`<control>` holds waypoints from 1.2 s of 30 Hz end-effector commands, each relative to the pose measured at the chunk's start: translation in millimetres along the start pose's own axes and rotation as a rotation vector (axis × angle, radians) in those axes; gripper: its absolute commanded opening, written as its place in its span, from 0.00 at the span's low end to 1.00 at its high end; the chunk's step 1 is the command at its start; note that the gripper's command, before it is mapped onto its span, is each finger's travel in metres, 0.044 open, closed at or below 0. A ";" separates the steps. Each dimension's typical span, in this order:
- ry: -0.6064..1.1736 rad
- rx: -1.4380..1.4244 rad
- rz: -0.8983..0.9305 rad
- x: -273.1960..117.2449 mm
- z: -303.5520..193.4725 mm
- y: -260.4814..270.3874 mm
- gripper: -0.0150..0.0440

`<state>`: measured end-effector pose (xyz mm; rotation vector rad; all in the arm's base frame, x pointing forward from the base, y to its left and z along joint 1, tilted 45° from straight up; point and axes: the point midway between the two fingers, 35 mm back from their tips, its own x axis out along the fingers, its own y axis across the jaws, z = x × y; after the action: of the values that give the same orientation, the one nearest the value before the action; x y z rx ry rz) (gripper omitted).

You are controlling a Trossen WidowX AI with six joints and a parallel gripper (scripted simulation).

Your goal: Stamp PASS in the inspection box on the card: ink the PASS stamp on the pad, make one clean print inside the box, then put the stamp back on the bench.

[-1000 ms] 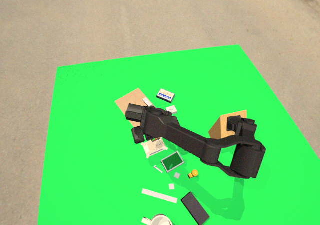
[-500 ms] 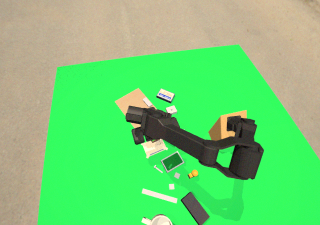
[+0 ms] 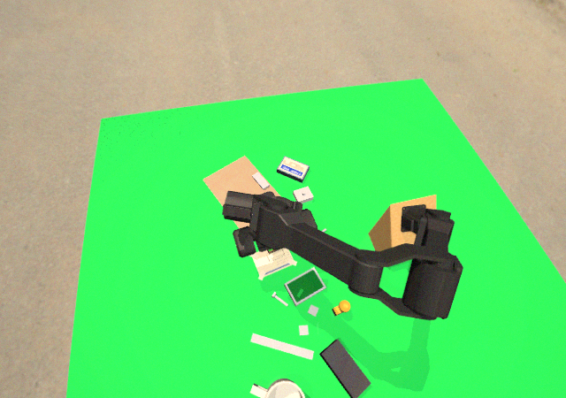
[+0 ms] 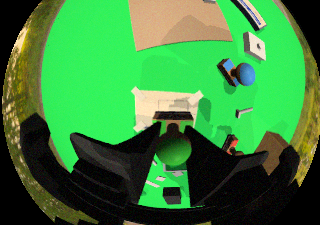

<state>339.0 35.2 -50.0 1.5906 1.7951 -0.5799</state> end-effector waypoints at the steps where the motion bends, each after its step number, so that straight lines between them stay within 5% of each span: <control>1: 0.004 0.000 -0.004 4.5 -1.5 -0.6 0.25; 36: 0.002 0.001 -0.004 27.9 -2.5 -1.4 0.25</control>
<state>337.4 52.3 -66.9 1.5900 1.7933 -0.5824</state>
